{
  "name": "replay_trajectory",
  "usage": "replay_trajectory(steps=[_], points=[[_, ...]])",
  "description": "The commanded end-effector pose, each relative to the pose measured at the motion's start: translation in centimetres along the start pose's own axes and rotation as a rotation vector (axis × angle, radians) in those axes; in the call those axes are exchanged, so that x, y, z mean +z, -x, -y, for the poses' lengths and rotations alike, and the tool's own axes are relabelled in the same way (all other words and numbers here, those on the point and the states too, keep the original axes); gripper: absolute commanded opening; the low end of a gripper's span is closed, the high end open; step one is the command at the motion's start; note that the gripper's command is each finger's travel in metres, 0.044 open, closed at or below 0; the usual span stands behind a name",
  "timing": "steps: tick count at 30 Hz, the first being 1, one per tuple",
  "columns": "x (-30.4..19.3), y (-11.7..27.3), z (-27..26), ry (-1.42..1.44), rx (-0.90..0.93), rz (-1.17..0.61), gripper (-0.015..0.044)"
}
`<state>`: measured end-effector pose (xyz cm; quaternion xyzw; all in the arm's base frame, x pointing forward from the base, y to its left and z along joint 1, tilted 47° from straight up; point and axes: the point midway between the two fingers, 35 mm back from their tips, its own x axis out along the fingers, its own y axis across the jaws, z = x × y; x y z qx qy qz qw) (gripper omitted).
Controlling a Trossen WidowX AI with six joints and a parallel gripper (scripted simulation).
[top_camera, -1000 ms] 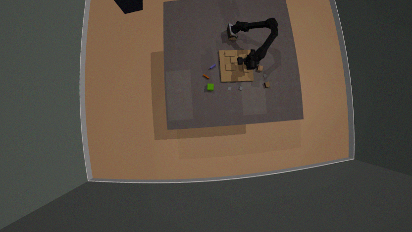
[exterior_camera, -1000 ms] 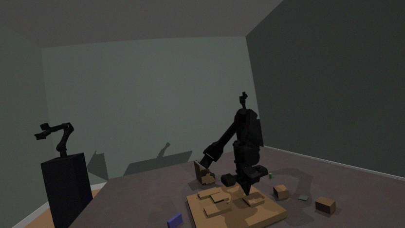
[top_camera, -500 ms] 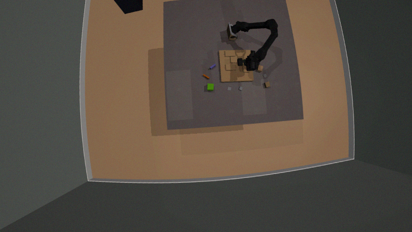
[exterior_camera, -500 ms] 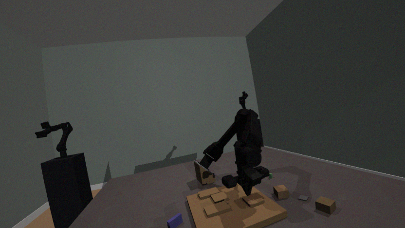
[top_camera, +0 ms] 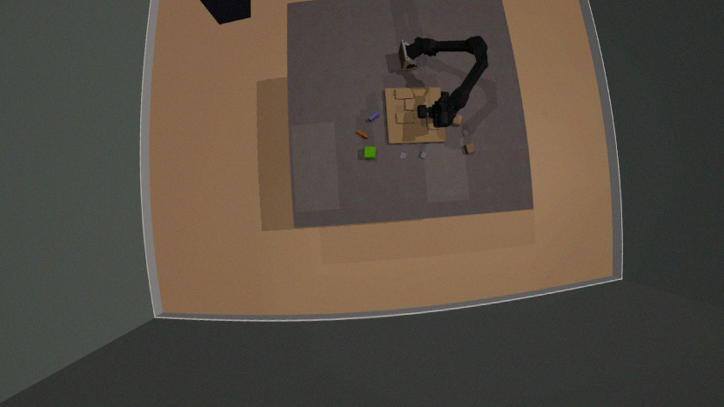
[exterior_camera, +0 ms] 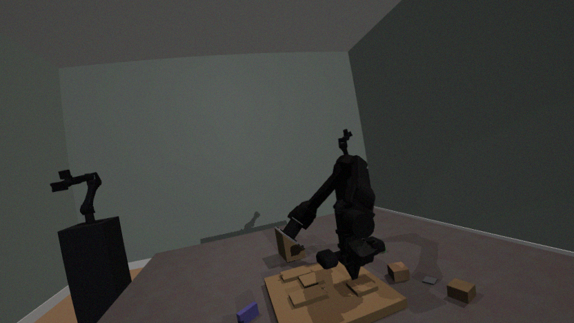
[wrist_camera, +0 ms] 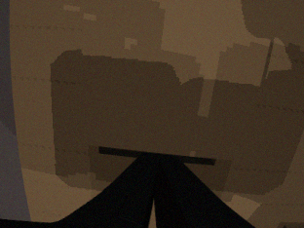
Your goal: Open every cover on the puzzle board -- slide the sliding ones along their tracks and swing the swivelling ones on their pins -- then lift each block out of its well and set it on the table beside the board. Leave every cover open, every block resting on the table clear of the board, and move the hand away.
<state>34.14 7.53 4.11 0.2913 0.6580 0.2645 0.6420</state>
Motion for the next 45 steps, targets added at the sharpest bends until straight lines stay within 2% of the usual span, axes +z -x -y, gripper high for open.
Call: replay_trajectory(steps=[1, 45], points=[[0.7, 0.1, -0.1, -0.002, 0.004, 0.003, 0.0], [5.1, 0.1, -0.1, 0.0, 0.004, 0.005, 0.0]])
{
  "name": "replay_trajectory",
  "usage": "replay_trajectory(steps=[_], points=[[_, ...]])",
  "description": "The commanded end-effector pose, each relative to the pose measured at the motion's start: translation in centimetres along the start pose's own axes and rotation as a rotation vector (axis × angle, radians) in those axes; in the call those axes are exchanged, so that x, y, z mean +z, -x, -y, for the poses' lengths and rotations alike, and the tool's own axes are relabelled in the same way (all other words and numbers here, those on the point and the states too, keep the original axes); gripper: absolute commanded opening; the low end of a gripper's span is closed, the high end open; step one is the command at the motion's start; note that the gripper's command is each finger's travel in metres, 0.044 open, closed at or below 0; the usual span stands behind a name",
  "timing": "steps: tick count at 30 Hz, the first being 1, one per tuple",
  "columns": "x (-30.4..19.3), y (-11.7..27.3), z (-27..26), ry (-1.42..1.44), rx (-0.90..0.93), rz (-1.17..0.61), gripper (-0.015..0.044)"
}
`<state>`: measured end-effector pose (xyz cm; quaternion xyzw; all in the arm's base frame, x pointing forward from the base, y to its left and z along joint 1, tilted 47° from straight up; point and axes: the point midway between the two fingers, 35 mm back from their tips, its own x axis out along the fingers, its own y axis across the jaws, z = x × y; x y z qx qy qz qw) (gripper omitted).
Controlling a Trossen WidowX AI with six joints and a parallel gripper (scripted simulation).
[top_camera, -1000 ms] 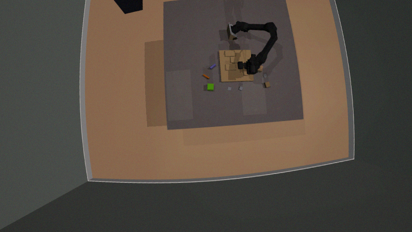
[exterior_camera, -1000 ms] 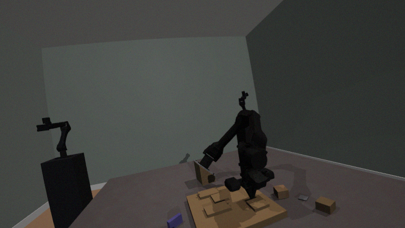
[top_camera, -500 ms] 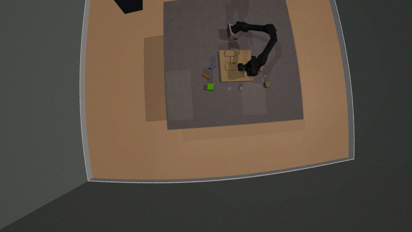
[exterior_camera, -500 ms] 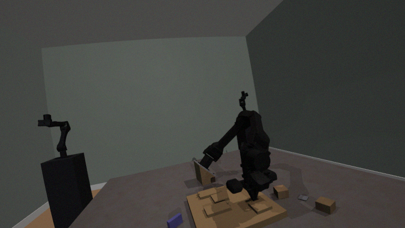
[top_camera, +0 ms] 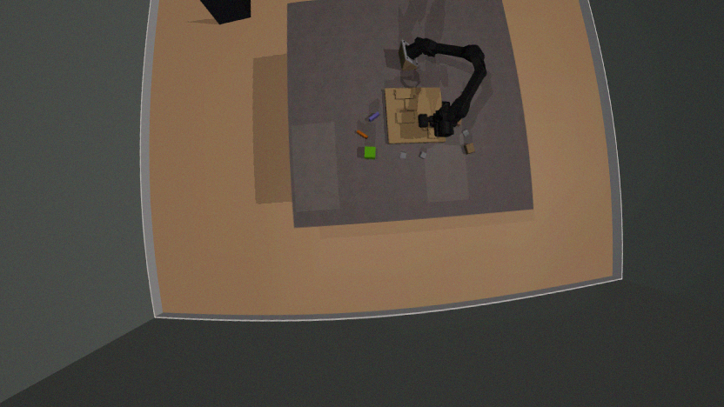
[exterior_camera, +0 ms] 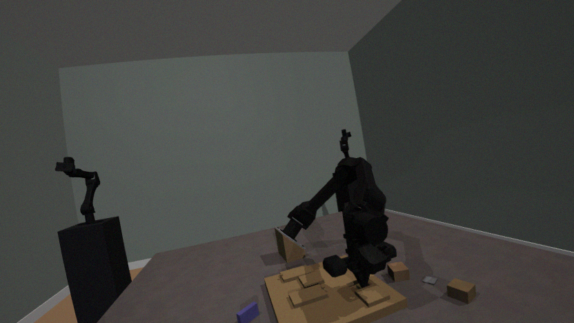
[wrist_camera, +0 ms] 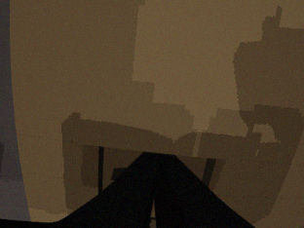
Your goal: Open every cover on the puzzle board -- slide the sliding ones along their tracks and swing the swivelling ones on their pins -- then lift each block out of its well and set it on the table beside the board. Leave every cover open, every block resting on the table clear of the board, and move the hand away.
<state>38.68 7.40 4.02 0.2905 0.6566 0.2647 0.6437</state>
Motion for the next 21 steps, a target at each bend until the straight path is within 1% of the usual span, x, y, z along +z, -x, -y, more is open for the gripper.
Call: replay_trajectory(steps=[1, 10, 21], points=[[0.6, 0.0, -0.1, -0.003, 0.005, 0.002, 0.0], [1.3, 0.0, -0.1, -0.002, 0.005, 0.002, 0.0], [1.6, 1.4, 0.0, -0.002, 0.003, 0.003, 0.0]])
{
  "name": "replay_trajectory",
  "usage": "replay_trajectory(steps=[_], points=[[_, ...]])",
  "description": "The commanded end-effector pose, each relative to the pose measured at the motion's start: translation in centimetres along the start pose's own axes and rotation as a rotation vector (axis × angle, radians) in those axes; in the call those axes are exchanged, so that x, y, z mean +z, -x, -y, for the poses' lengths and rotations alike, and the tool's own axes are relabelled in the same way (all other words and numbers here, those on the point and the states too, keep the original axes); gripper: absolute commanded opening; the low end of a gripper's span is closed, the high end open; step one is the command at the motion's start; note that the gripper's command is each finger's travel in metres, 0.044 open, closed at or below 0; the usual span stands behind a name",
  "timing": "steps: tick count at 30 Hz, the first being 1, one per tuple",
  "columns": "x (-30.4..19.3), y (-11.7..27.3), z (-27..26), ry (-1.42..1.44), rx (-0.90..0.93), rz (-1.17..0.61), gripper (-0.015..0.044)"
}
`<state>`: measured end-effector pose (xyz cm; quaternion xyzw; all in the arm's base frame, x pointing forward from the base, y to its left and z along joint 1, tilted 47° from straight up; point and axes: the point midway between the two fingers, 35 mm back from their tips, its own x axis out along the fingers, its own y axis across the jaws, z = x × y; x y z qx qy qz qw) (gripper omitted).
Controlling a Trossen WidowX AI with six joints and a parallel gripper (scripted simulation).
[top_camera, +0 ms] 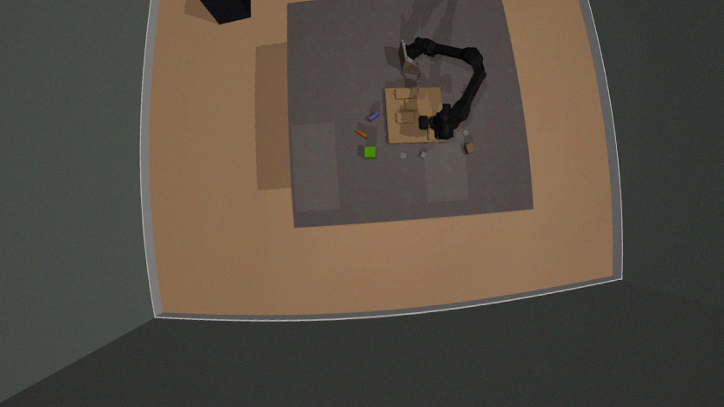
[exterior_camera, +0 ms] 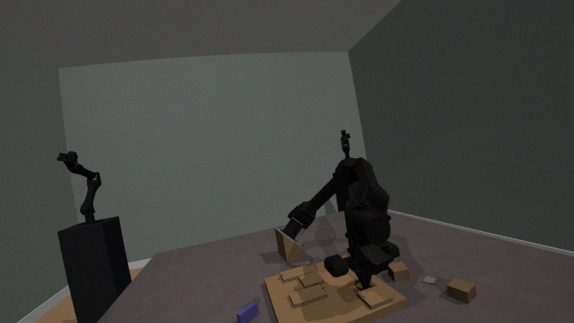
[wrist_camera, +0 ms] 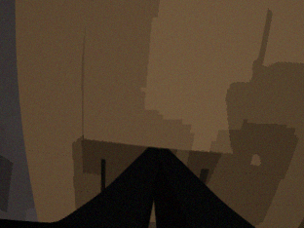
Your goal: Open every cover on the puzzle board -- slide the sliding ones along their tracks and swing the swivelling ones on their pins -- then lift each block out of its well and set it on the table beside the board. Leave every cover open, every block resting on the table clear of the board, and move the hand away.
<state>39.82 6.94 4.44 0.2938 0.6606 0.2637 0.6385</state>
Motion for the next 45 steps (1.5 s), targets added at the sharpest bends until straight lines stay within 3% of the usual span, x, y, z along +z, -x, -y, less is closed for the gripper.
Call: replay_trajectory(steps=[1, 28, 45], points=[[0.4, 0.9, 0.0, 0.008, -0.001, 0.012, 0.0], [0.6, 3.7, 0.2, 0.009, 0.002, 0.009, 0.0], [-3.8, 5.0, 8.4, 0.673, -0.03, 0.006, 0.0]])
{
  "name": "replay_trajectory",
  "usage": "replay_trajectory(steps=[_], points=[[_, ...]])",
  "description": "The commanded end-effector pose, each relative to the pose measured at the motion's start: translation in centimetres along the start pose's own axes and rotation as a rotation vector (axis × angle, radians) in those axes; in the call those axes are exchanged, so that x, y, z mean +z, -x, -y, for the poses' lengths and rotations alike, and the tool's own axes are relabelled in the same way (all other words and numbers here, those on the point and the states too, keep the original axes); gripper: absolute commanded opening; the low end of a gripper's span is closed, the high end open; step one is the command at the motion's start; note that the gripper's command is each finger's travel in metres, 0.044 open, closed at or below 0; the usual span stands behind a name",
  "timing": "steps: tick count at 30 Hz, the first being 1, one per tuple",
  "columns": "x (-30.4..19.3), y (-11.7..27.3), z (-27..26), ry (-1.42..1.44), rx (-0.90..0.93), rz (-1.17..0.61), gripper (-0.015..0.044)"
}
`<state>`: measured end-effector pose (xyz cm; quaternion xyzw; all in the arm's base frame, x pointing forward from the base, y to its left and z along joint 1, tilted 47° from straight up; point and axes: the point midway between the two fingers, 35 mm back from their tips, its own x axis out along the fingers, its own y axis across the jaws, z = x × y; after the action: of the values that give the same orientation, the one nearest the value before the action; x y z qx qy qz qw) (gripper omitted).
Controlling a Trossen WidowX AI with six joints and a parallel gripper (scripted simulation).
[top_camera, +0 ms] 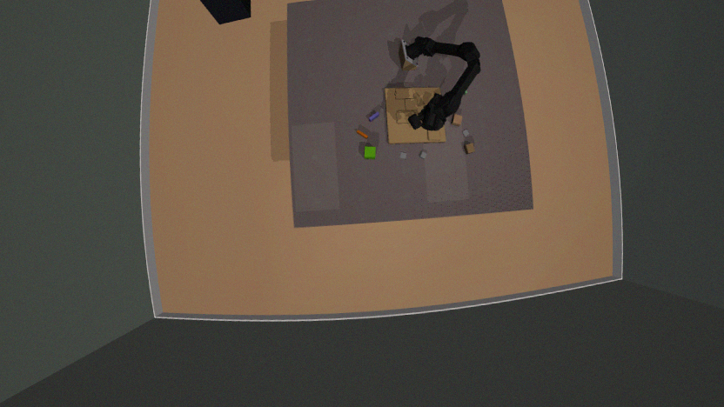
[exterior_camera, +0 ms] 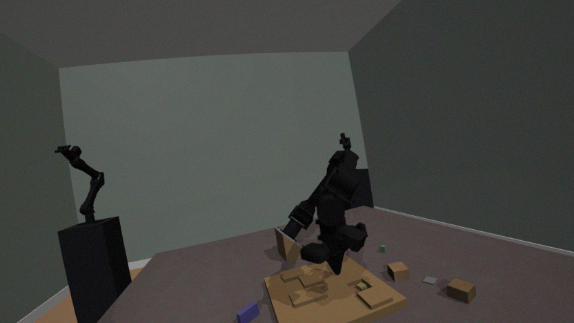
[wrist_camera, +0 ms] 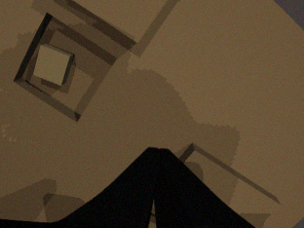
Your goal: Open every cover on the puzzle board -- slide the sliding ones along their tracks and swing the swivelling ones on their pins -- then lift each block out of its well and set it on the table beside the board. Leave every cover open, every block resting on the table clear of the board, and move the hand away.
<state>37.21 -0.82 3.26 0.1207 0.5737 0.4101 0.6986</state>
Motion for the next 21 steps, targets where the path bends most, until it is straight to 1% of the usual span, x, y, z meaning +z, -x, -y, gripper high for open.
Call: replay_trajectory(steps=[1, 11, 21], points=[[-2.8, 0.2, 1.3, 0.214, -0.005, -0.007, 0.0], [-8.3, 0.5, 2.9, 0.652, 0.0, -0.009, 0.0], [-13.3, 0.3, 3.3, 1.066, 0.013, 0.001, 0.0]])
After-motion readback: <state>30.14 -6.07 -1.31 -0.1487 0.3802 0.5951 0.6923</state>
